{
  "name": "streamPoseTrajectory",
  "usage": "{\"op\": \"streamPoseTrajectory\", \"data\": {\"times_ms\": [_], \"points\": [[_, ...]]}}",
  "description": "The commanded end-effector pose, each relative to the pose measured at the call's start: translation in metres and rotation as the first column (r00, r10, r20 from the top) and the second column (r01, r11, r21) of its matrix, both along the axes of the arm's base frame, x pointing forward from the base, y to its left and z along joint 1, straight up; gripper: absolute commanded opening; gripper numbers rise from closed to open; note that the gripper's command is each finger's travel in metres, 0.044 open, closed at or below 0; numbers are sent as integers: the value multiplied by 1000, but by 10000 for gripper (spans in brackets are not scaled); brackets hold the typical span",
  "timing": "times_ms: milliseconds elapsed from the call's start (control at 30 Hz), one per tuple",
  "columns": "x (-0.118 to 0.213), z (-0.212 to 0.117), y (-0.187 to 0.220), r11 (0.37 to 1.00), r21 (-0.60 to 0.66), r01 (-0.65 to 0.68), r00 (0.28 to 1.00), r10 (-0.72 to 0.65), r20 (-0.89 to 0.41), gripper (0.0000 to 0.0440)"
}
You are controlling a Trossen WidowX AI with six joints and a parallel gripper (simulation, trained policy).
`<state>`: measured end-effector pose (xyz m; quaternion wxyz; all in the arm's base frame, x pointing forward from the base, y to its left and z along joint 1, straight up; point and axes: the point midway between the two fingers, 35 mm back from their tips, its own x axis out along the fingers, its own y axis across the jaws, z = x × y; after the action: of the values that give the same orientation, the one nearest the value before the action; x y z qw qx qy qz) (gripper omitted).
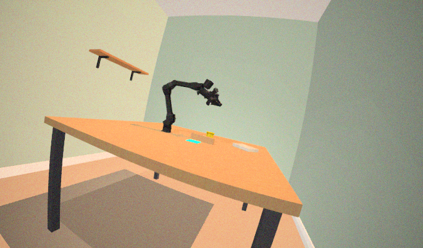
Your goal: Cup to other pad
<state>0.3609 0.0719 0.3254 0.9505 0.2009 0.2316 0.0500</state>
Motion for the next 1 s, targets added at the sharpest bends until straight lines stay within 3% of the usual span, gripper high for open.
{"op": "streamPoseTrajectory", "data": {"times_ms": [0, 500, 967], "points": [[4, -4, 7, 999, 41, 8, 998, -6, -63, 138], [8, -15, 27, 979, 171, 109, 953, -54, -298, 148], [8, -33, 41, 941, 214, 260, 850, -118, -514, 151]]}}
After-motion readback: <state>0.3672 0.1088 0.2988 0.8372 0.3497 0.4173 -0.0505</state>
